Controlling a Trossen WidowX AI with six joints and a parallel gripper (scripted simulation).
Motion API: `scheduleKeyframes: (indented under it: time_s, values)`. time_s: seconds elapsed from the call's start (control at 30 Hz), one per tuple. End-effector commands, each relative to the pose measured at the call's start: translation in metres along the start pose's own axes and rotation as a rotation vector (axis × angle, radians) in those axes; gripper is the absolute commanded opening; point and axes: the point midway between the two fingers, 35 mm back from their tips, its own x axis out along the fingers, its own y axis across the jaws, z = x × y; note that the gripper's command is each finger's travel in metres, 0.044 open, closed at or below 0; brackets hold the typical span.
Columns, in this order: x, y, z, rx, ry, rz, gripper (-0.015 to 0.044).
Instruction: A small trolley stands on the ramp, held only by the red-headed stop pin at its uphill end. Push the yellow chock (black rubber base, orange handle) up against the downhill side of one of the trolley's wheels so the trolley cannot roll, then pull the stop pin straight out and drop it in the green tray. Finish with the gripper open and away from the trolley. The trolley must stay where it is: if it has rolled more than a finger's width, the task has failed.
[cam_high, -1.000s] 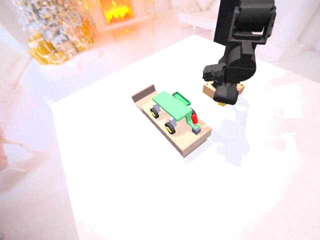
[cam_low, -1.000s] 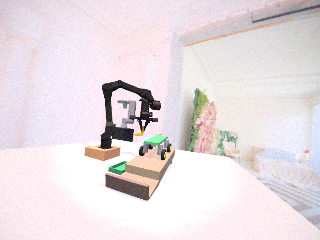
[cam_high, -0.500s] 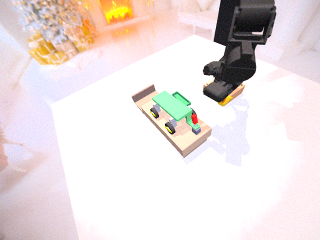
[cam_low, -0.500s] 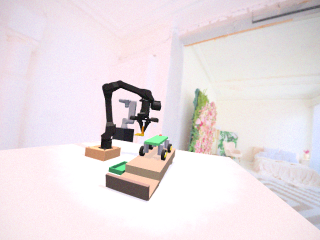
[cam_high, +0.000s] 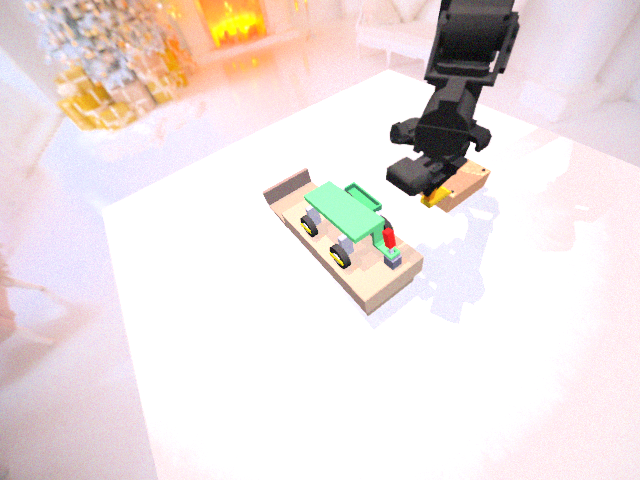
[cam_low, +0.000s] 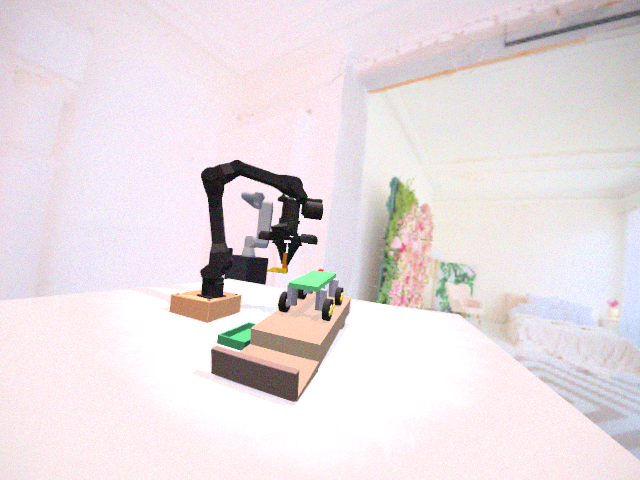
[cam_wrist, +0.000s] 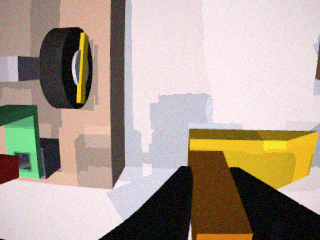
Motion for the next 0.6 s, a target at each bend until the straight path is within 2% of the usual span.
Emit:
scheduleKeyframes:
  time_s: [0.0,0.57]
  values:
    - [0.002,0.002,0.014,0.007,-0.009,-0.003,0.0]
    - [0.003,0.017,0.068,0.009,-0.014,-0.002,0.0]
